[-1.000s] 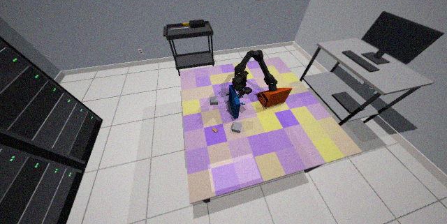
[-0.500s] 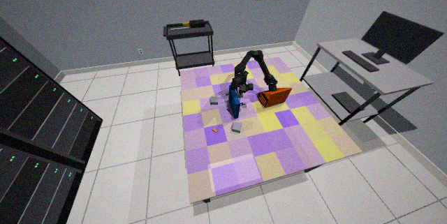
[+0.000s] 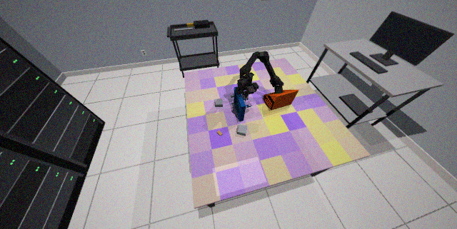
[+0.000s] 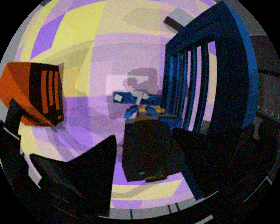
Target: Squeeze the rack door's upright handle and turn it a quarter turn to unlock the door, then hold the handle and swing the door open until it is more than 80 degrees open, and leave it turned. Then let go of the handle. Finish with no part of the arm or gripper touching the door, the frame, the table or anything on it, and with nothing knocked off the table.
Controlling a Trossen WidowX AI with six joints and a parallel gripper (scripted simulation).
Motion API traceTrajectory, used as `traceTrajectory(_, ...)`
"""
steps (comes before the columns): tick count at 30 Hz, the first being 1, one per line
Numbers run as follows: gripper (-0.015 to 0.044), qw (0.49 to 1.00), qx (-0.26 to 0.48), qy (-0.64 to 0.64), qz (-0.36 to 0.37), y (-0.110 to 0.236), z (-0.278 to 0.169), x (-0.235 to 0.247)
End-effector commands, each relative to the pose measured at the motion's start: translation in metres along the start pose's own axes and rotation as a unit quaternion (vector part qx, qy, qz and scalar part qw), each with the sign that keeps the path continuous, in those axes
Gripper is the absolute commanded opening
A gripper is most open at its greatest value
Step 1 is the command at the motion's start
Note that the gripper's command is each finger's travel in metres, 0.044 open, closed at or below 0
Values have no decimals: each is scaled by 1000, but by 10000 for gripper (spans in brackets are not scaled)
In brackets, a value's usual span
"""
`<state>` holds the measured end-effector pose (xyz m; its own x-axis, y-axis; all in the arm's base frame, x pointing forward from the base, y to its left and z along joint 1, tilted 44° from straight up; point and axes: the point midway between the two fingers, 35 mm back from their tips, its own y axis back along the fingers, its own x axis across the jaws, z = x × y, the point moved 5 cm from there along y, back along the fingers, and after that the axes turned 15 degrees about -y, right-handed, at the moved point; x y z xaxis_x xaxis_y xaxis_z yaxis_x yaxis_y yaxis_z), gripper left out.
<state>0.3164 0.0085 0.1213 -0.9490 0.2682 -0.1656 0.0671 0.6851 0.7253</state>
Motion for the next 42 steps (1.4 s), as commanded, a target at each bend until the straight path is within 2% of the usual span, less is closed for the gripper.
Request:
traceTrajectory(1, 219, 1000, 1, 6, 0, 0, 0, 0)
traceTrajectory(5, 114, 1000, 1, 6, 0, 0, 0, 0)
traceTrajectory(18, 27, 1000, 1, 6, 0, 0, 0, 0)
traceTrajectory(23, 26, 1000, 1, 0, 0, 0, 0, 0)
traceTrajectory(42, 26, 984, 0, -177, 0, 0, 7, 17)
